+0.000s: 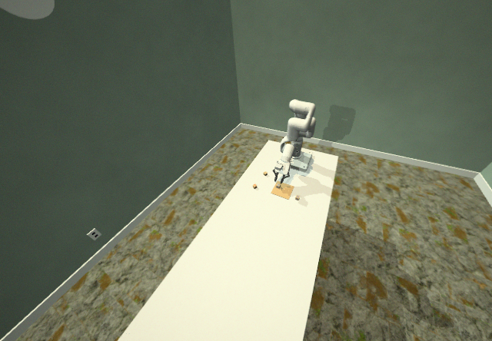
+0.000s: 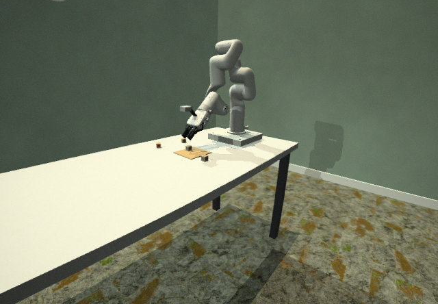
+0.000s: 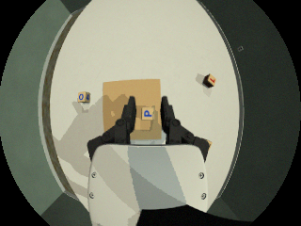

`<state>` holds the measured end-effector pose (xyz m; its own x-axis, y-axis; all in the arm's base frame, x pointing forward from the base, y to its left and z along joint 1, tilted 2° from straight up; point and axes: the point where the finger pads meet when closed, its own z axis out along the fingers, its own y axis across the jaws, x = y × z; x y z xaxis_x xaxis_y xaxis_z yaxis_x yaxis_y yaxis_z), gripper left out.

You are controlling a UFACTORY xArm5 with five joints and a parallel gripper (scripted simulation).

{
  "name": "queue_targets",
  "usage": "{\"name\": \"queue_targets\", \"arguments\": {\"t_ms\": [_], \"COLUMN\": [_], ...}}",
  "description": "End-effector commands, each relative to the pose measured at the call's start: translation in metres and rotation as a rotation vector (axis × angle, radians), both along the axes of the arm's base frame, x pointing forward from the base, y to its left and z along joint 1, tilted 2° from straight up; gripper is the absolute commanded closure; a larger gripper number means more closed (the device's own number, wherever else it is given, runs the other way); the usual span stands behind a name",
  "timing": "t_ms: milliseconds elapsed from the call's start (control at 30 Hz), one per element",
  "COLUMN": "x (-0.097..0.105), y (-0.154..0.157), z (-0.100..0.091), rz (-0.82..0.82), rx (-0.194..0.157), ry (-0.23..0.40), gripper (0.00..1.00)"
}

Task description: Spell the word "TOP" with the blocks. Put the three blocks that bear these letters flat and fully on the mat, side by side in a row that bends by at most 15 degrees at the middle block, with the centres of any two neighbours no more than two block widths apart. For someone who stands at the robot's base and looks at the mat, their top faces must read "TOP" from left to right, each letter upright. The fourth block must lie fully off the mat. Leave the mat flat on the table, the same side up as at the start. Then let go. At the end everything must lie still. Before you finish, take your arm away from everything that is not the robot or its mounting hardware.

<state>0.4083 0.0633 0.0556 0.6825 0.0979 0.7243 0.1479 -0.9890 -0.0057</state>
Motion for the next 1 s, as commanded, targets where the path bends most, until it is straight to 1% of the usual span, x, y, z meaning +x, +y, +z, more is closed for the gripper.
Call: {"name": "queue_targets", "arguments": {"t_ms": [0, 400, 467, 533, 967], "x": [0.004, 0.005, 0.005, 0.007, 0.007], "y": [0.0, -0.001, -0.001, 0.0, 0.005], "z": [0.003, 0.012, 0.012, 0.013, 0.023], "rz": [0.003, 0.003, 0.003, 0.003, 0.014], "rx": [-0.026, -0.058, -0.058, -0.069, -0.113], "ry": [0.134, 0.351, 0.351, 0.423, 0.688], "gripper": [0.58, 0.58, 0.58, 0.58, 0.58]}}
